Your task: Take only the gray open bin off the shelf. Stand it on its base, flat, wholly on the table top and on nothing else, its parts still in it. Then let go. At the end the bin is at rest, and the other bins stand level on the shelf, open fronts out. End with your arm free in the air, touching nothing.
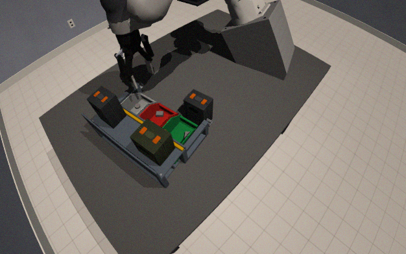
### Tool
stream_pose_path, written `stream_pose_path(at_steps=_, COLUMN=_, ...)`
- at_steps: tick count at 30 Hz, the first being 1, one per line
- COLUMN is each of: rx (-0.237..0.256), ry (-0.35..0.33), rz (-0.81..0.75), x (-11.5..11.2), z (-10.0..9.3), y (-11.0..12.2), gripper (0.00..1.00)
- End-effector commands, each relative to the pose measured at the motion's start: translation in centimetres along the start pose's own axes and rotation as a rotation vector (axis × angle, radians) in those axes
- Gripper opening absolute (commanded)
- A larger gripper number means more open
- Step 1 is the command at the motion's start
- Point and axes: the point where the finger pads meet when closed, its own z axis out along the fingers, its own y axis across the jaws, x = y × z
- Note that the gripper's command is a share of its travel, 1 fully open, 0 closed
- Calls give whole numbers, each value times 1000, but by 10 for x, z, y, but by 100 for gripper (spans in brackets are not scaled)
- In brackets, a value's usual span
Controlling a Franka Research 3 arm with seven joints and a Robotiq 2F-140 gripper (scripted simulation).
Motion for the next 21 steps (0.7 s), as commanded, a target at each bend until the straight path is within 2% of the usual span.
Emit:
stream_pose_path(at_steps=1, rx=-14, ry=-2, rz=-13, x=0, z=-1, y=5, gripper=57)
stream_pose_path(at_steps=3, rx=-14, ry=-2, rz=-13, x=0, z=-1, y=5, gripper=57)
stream_pose_path(at_steps=8, rx=-14, ry=-2, rz=-13, x=0, z=43, y=6, gripper=57)
stream_pose_path(at_steps=21, rx=-8, ry=-2, rz=-5, x=0, z=41, y=4, gripper=57)
